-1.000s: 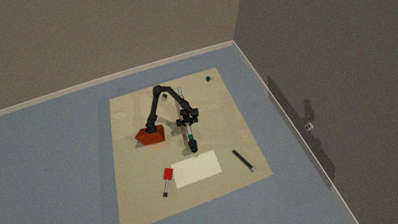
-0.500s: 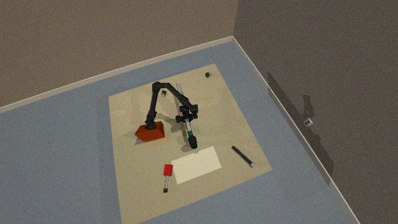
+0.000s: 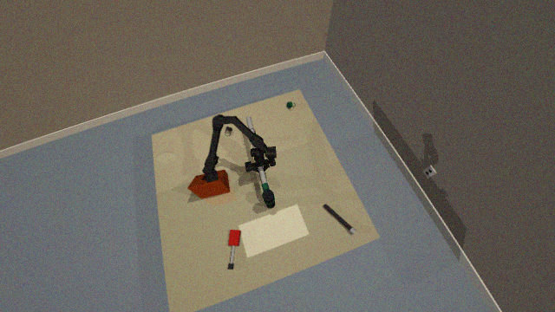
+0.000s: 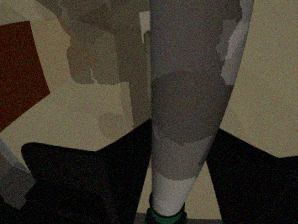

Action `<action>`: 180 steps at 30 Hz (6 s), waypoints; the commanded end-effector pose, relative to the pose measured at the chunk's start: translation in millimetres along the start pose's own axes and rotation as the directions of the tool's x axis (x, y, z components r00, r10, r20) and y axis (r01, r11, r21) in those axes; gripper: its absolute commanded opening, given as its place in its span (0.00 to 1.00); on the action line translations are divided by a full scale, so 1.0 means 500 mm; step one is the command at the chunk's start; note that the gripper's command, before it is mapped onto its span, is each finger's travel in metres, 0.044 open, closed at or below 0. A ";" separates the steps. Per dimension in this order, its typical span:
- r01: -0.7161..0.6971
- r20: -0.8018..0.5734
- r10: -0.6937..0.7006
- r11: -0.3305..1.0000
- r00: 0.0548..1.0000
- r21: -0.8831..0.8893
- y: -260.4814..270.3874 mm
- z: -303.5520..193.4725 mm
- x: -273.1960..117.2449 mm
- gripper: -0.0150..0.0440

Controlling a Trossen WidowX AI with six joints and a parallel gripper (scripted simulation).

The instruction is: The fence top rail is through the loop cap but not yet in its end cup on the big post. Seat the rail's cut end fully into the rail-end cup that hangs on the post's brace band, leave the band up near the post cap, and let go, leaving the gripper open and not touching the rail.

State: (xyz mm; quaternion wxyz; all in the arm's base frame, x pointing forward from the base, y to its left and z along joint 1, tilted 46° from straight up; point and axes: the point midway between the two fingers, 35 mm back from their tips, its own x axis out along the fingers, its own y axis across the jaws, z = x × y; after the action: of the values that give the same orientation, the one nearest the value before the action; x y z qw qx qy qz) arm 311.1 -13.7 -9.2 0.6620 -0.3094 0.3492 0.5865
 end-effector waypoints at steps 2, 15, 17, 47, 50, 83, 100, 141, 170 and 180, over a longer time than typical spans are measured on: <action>0.020 0.010 -0.020 1.000 1.000 -0.001 -0.011 0.016 -0.018 0.25; 0.001 0.000 -0.001 1.000 1.000 0.000 -0.006 0.035 -0.017 0.25; 0.001 0.000 -0.001 1.000 1.000 0.000 -0.006 0.035 -0.017 0.25; 0.001 0.000 -0.001 1.000 1.000 0.000 -0.006 0.035 -0.017 0.25; 0.001 0.000 -0.001 1.000 1.000 0.000 -0.006 0.035 -0.017 0.25; -0.017 -0.037 0.017 1.000 0.999 0.007 -0.002 0.012 -0.002 0.25; -0.016 -0.036 0.016 1.000 0.999 0.003 -0.007 0.017 -0.004 0.25; -0.033 -0.044 0.034 0.999 0.998 0.012 -0.003 0.001 0.004 0.25; -0.033 -0.045 0.033 0.999 0.998 0.011 -0.012 -0.028 -0.001 0.25; -0.047 -0.026 0.047 0.999 0.999 0.001 -0.005 -0.018 0.009 0.25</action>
State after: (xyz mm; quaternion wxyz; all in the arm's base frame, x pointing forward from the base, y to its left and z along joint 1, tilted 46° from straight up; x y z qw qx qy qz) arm 312.9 -19.1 -18.5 0.6436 -0.3086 0.3648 0.5978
